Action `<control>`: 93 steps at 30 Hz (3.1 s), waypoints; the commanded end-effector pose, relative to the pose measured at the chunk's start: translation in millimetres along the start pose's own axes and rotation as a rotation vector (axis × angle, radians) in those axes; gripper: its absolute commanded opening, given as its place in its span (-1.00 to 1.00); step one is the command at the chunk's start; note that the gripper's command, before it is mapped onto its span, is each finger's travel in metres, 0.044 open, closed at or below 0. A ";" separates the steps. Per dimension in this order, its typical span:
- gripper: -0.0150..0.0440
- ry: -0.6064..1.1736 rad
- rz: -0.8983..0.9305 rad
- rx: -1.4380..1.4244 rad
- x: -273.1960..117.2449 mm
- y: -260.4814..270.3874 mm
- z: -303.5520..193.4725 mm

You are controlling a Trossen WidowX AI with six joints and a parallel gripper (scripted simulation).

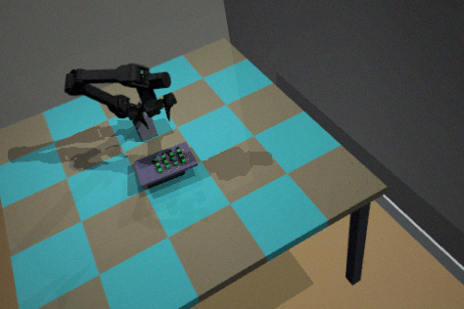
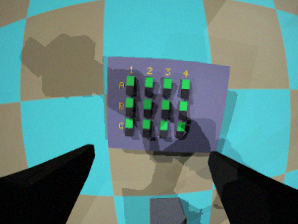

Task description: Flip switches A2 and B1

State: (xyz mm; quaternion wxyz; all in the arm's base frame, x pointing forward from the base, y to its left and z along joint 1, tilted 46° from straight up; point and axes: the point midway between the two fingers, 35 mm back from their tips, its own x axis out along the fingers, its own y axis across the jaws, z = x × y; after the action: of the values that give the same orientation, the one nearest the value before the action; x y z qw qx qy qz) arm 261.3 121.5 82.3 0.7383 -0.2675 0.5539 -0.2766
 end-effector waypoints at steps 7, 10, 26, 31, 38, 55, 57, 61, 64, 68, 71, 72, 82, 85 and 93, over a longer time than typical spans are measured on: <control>0.24 0.035 -0.011 -0.005 93.4 7.0 38.3; -0.03 0.039 -0.016 -0.006 105.5 6.0 41.6; -0.49 0.064 -0.018 -0.005 149.2 4.7 40.9; -0.49 0.064 -0.018 -0.005 151.9 4.7 40.8; -0.49 0.064 -0.018 -0.005 162.1 4.5 40.5; -0.49 0.064 -0.018 -0.005 164.5 4.4 40.4; -0.49 0.064 -0.018 -0.005 164.5 4.4 40.4; -0.49 0.064 -0.018 -0.005 164.5 4.4 40.4; -0.49 0.064 -0.018 -0.005 164.9 4.4 40.4; -0.49 0.064 -0.018 -0.005 165.5 4.4 40.4; -0.49 0.064 -0.018 -0.005 165.9 4.4 40.3; -0.49 0.064 -0.018 -0.005 166.0 4.4 40.3; -0.49 0.064 -0.018 -0.005 167.3 4.3 40.3; -0.49 0.064 -0.018 -0.005 167.7 4.3 40.3; -0.49 0.064 -0.018 -0.005 168.8 4.3 40.2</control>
State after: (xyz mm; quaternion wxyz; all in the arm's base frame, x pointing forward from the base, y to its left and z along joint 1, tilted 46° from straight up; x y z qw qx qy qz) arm 339.8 10.3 -23.6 0.7176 -0.2631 0.5758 -0.2902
